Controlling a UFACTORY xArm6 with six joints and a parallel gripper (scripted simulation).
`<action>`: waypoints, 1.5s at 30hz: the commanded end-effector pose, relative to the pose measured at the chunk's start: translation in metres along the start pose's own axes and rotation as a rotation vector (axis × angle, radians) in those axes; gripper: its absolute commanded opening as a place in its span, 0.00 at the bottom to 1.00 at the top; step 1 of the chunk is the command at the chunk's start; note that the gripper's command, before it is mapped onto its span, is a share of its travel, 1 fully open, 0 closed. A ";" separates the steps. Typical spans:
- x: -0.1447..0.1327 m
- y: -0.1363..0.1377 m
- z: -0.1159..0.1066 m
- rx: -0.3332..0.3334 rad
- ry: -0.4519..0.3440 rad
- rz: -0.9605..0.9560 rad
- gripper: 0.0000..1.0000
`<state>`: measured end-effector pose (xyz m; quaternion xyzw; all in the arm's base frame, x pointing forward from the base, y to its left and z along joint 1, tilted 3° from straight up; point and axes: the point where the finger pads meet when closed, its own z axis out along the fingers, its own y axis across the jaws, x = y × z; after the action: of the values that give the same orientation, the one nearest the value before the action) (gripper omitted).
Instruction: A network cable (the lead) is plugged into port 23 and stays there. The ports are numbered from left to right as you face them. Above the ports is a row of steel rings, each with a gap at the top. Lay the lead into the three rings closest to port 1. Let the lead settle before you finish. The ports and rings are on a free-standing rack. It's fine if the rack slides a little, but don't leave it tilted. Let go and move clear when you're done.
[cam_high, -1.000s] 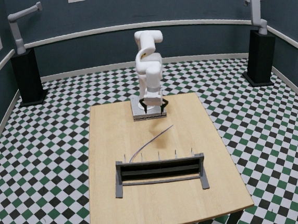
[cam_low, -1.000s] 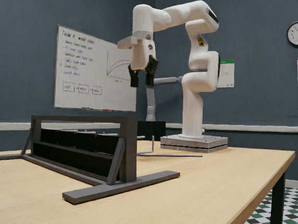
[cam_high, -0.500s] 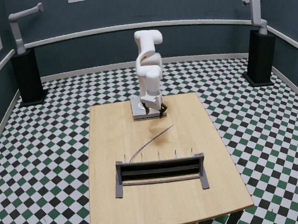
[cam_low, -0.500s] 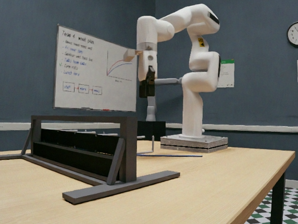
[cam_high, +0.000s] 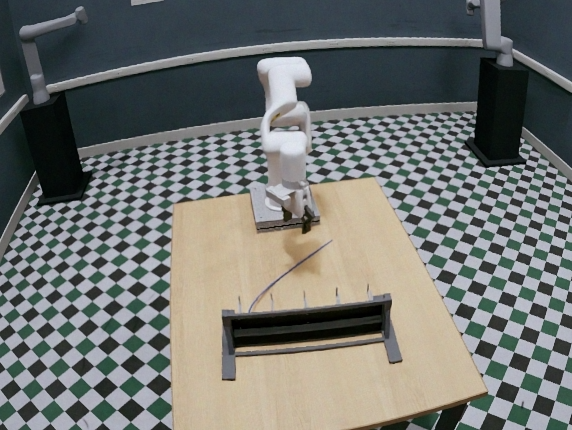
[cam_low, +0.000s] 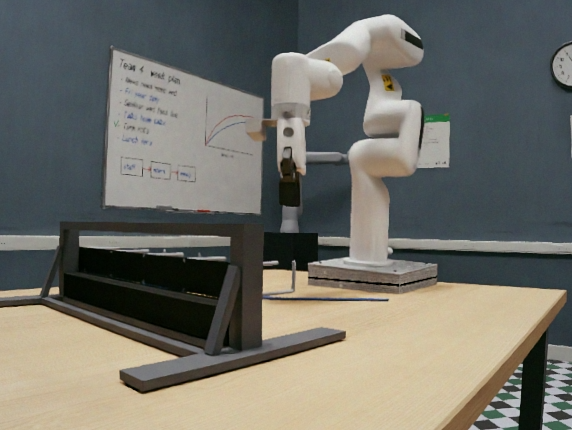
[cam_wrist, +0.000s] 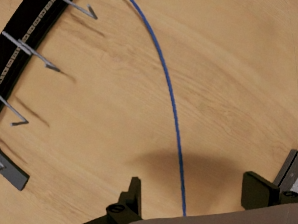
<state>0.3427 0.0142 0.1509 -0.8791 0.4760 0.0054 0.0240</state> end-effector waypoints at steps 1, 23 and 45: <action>-0.004 0.005 0.009 0.007 0.013 0.117 1.00; -0.012 0.016 0.026 0.014 0.010 0.298 0.00; -0.012 0.016 0.026 0.014 0.010 0.298 0.00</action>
<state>0.3220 0.0167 0.1237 -0.7985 0.6015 0.0025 0.0255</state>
